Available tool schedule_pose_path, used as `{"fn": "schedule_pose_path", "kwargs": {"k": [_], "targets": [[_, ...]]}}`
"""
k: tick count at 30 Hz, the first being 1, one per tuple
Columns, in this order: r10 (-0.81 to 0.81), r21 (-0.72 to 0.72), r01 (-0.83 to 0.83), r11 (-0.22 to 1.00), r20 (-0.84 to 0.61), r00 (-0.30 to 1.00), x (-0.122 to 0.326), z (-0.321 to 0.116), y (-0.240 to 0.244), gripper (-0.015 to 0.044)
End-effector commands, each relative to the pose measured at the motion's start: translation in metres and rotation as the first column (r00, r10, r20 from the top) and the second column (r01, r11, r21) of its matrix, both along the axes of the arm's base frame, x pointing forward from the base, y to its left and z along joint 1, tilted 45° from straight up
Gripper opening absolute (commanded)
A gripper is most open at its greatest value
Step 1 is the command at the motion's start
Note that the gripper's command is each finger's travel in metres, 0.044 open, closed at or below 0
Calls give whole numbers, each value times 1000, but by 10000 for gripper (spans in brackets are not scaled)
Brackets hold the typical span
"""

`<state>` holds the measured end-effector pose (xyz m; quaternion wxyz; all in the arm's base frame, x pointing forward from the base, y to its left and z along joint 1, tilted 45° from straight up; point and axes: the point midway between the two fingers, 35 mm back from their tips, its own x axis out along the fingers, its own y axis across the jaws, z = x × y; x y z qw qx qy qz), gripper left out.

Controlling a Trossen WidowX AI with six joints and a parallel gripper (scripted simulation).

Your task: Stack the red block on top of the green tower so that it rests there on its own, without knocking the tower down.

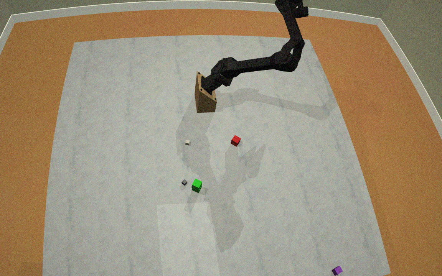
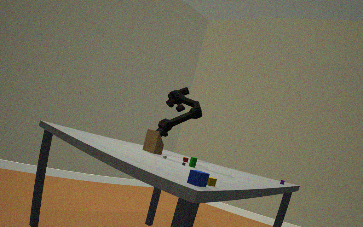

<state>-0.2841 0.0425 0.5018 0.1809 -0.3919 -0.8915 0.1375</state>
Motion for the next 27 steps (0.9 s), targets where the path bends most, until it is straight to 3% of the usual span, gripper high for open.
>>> {"fn": "schedule_pose_path", "kwargs": {"k": [1, 5, 13, 20, 27], "targets": [[3, 2, -3, 1000, 2, 1000, 0, 0, -1, 426], [63, 52, -66, 996, 58, 996, -8, -3, -19, 440], [271, 252, -345, 904, 285, 919, -27, -21, -100, 440], [390, 409, -595, 692, 482, 785, -25, -45, -180, 440], [432, 500, -731, 464, 593, 679, -3, -61, -242, 440]]}}
